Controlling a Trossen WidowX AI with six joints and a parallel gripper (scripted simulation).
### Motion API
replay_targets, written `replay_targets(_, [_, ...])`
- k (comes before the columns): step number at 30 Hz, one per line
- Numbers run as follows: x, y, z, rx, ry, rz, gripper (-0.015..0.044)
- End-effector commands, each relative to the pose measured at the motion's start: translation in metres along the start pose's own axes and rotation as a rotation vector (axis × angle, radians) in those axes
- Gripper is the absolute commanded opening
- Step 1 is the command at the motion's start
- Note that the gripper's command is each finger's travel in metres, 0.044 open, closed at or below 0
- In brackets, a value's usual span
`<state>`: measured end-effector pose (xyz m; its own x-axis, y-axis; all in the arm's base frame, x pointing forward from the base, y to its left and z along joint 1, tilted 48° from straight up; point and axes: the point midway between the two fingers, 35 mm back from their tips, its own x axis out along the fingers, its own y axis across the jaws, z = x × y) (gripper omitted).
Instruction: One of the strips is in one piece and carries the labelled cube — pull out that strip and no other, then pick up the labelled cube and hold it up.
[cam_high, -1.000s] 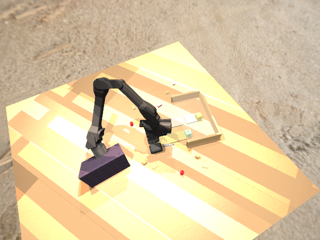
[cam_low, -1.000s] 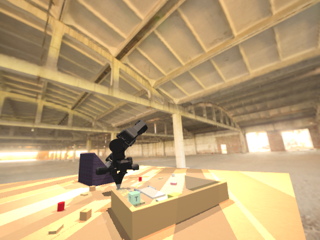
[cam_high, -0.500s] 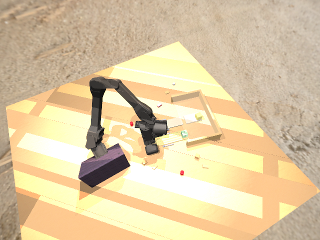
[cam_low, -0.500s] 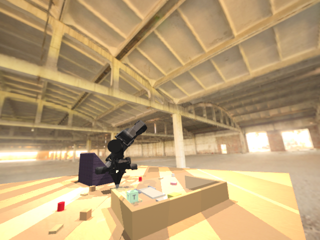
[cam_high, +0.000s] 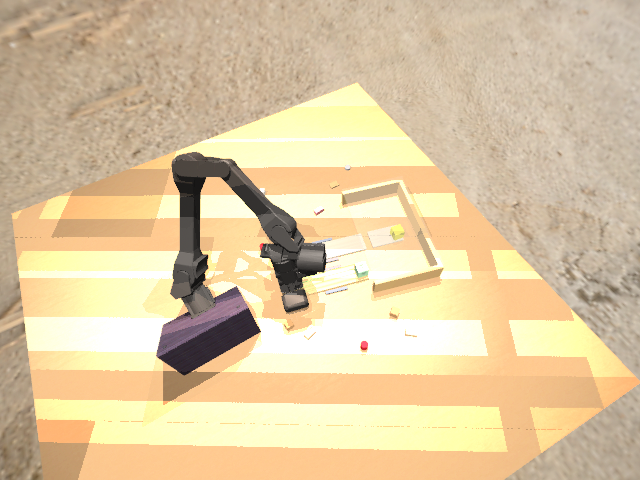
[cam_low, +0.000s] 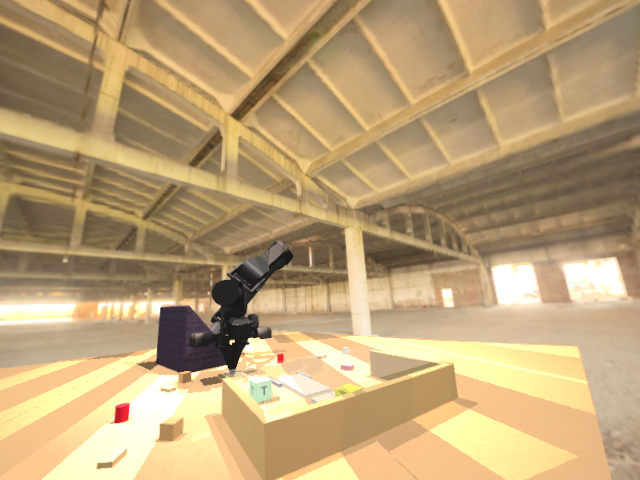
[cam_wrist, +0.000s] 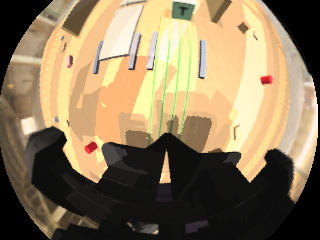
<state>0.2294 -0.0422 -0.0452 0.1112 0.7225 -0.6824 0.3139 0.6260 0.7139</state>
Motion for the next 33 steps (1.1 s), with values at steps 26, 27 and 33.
replay_targets(26, [0.005,0.001,-0.04,0.008,0.033,-0.002,0.0])
replay_targets(27, [0.005,0.001,-0.04,0.008,0.033,-0.002,0.0])
replay_targets(33, [0.005,0.001,-0.04,0.008,0.033,-0.002,0.0])
